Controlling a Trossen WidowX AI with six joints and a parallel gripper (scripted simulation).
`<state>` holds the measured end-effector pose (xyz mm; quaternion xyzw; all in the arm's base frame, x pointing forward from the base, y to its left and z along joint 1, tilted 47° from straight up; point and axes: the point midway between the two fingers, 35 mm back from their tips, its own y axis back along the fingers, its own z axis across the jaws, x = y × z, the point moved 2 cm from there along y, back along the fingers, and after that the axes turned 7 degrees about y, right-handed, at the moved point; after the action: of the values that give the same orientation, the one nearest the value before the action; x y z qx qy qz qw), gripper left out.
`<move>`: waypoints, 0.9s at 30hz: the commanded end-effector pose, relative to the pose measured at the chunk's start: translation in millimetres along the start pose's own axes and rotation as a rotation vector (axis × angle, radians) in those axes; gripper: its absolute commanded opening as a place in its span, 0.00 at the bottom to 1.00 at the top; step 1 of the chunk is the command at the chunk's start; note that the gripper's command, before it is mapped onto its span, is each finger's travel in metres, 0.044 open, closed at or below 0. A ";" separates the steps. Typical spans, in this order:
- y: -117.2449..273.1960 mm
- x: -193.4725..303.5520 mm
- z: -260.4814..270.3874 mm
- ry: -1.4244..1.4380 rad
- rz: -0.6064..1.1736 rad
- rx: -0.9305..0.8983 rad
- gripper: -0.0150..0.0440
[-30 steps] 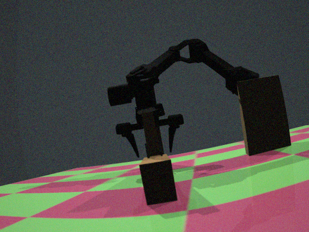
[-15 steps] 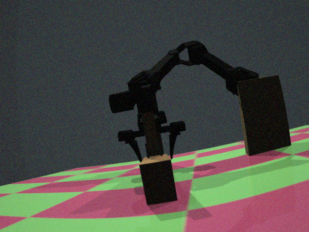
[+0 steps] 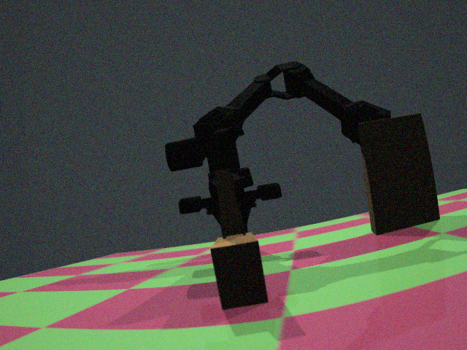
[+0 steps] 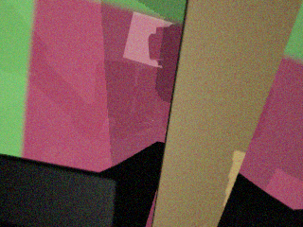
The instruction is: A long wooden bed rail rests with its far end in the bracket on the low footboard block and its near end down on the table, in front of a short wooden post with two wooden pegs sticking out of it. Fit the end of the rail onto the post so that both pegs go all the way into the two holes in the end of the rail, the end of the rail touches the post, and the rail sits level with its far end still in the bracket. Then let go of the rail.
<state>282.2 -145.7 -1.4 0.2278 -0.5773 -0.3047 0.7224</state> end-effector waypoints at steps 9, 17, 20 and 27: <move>-0.4 0.4 0.1 0.002 0.005 -0.001 0.25; 0.6 -0.2 0.0 0.002 0.005 0.000 0.25; 2.2 -0.3 -0.1 0.002 0.005 0.000 0.25; 5.7 -0.3 -0.2 0.002 0.004 0.000 0.25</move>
<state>282.3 -143.7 1.0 0.2243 -0.5778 -0.3032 0.7238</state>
